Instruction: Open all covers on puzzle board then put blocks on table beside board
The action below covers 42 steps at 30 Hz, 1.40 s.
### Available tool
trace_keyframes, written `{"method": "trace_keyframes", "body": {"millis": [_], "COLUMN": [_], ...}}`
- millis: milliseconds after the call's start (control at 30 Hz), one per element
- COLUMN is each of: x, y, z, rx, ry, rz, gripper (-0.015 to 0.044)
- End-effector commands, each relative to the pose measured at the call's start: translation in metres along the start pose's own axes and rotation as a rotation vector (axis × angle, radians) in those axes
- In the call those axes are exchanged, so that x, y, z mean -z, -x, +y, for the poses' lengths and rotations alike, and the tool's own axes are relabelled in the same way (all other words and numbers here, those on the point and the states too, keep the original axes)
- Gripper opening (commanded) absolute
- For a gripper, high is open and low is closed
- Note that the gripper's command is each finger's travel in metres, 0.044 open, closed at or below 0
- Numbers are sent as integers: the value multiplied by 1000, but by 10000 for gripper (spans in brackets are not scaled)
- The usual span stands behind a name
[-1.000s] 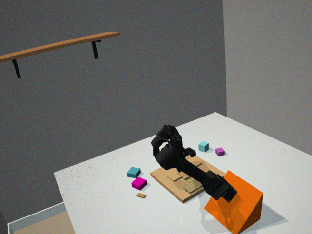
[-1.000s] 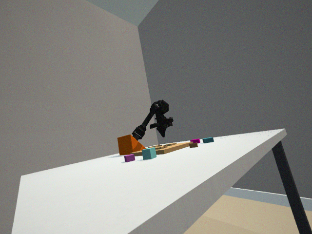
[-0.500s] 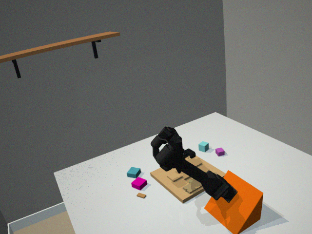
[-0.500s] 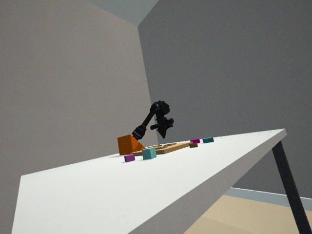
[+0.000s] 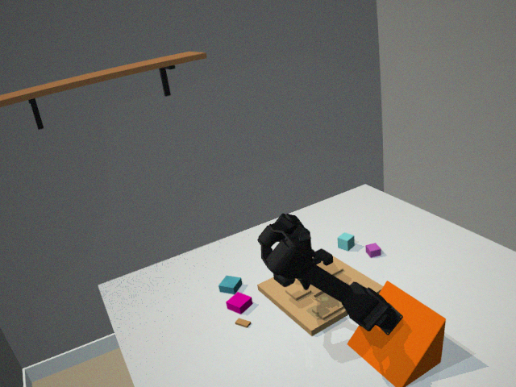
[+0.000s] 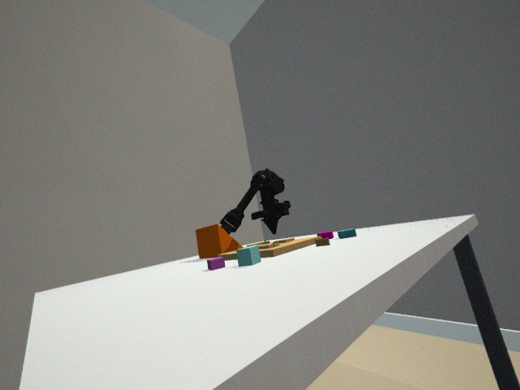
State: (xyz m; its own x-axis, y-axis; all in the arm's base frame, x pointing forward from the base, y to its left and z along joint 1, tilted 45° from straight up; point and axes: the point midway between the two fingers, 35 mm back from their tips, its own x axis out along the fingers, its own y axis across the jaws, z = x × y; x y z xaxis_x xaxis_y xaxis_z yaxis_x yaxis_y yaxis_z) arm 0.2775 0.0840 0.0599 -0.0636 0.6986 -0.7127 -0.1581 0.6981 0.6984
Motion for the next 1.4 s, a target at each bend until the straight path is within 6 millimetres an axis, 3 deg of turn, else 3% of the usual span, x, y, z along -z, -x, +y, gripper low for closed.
{"method": "trace_keyframes", "body": {"millis": [0, 1000, 1367], "x": [2, 4, -4], "y": [-7, -36, -36], "z": [1, 3, 3], "rx": [-6, -10, -10], "ry": [-7, -6, -6], "rz": [8, 8, 7], "gripper": [0, 0, 0]}}
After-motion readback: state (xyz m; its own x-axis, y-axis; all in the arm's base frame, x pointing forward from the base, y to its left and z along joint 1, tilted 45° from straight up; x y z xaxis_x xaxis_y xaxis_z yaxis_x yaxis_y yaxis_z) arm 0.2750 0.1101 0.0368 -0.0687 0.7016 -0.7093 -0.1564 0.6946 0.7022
